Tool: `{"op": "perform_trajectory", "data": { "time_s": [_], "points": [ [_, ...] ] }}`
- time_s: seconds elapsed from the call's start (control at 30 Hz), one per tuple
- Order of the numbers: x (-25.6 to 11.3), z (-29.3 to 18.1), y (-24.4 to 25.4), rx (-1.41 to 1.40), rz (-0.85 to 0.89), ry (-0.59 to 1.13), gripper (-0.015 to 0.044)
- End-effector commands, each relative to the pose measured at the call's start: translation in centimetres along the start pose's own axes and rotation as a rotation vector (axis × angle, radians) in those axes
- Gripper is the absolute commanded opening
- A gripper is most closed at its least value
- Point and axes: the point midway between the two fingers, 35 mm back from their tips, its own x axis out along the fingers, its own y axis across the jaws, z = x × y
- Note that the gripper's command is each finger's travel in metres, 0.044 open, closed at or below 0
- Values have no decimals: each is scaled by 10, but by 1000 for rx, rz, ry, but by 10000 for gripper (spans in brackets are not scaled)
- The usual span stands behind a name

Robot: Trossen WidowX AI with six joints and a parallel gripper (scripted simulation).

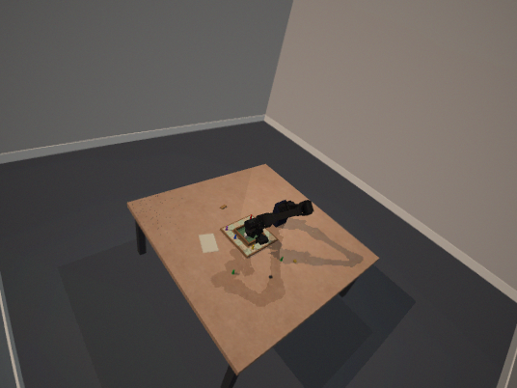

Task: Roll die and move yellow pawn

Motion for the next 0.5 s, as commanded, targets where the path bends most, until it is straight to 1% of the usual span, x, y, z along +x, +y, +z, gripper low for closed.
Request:
{"op": "perform_trajectory", "data": {
  "time_s": [0.0,0.3,0.47],
  "points": [
    [-2,5,11,-115,14,-13,200],
    [-2,5,11,-115,14,-13,200],
    [13,5,11,-115,14,-13,200]
  ]
}}
